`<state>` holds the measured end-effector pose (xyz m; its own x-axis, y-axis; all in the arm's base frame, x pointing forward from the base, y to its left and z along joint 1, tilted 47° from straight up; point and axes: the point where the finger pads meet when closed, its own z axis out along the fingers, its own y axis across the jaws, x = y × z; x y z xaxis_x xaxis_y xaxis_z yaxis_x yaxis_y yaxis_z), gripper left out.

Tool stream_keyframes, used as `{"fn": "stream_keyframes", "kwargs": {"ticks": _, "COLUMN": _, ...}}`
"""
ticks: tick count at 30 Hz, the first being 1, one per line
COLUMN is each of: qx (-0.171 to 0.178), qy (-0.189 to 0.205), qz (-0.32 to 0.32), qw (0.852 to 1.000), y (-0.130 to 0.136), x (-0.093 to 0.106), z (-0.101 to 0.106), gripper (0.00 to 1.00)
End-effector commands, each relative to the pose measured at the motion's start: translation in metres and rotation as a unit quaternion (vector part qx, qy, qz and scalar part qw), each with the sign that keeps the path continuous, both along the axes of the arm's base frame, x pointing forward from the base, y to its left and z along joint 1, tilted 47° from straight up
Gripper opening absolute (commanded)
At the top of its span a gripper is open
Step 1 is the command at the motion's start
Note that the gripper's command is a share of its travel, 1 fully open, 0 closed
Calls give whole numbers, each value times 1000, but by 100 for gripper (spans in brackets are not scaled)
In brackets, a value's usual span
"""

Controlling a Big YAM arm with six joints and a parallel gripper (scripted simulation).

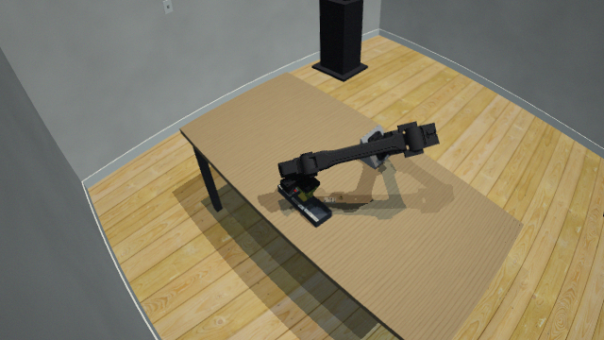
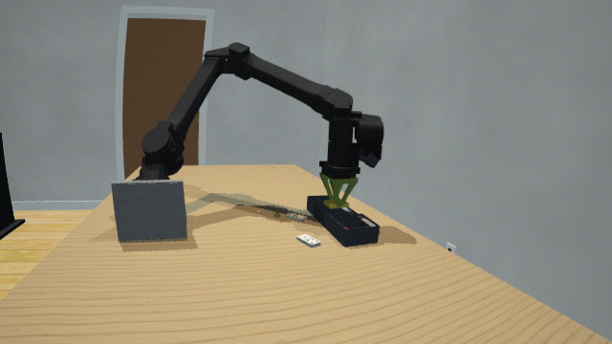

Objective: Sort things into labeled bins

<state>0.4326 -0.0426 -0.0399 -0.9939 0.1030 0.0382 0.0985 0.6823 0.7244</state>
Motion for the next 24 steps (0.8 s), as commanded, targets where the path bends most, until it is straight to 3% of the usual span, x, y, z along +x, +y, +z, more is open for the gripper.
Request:
{"fn": "stream_keyframes", "kwargs": {"ticks": 1, "qx": 4, "qy": 9, "qz": 3, "qw": 1000, "y": 16, "x": 0, "z": -13, "gripper": 34}}
{"fn": "stream_keyframes", "kwargs": {"ticks": 24, "qx": 4, "qy": 10, "qz": 3, "qw": 1000, "y": 30, "x": -1, "z": -30, "gripper": 34}}
